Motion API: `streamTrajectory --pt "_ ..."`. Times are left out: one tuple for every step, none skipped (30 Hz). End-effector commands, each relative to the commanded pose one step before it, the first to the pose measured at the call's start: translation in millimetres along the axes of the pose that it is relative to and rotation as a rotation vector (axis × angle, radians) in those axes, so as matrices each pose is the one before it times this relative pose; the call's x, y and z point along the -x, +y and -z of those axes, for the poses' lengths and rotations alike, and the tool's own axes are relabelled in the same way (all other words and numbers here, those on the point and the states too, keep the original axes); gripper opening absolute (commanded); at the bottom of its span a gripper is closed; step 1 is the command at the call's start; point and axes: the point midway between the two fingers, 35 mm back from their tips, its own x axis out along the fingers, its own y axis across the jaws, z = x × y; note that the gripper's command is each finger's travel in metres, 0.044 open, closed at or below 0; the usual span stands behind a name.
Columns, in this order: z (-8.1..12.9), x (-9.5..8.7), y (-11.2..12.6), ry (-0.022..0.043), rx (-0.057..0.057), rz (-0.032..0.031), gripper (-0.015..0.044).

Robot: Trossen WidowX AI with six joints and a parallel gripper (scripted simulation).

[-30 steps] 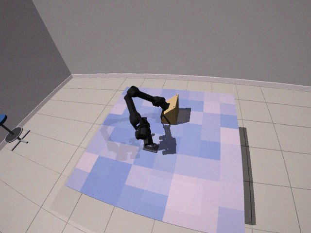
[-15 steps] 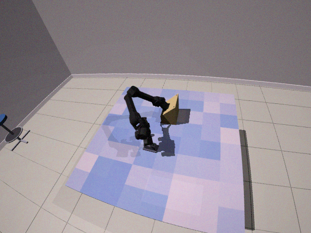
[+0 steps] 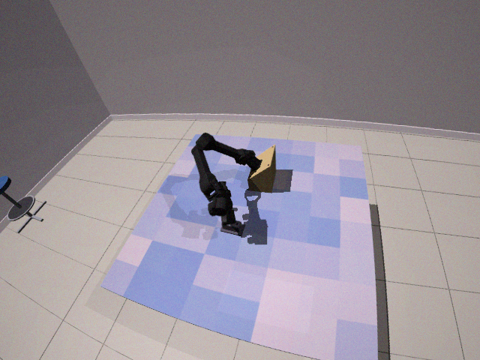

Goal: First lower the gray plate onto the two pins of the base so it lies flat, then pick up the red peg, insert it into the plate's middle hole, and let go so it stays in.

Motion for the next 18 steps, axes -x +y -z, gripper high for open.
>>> streamTrajectory --pt "-1.49 0.51 0.25 -0.00571 0.0029 0.00064 0.0" --pt "0.0 0.0 0.0 0.0 0.0 0.0 0.0" --pt "0.0 0.0 0.0 0.0 0.0 0.0 0.0" --pt "0.0 0.0 0.0 0.0 0.0 0.0 0.0" --pt "0.0 0.0 0.0 0.0 0.0 0.0 0.0" --pt "0.0 0.0 0.0 0.0 0.0 0.0 0.0" --pt "0.0 0.0 0.0 0.0 0.0 0.0 0.0" --pt "0.0 0.0 0.0 0.0 0.0 0.0 0.0" --pt "0.0 0.0 0.0 0.0 0.0 0.0 0.0" --pt "0.0 0.0 0.0 0.0 0.0 0.0 0.0" --pt "0.0 0.0 0.0 0.0 0.0 0.0 0.0" --pt "0.0 0.0 0.0 0.0 0.0 0.0 0.0" --pt "0.34 -0.09 -0.02 0.0014 -0.0008 -0.00028 0.0" --pt "0.34 -0.09 -0.02 0.0014 -0.0008 -0.00028 0.0" --pt "0.34 -0.09 -0.02 0.0014 -0.0008 -0.00028 0.0" --pt "0.34 -0.1 -0.02 0.0014 -0.0008 -0.00028 0.0" --pt "0.0 0.0 0.0 0.0 0.0 0.0 0.0" --pt "0.0 0.0 0.0 0.0 0.0 0.0 0.0"
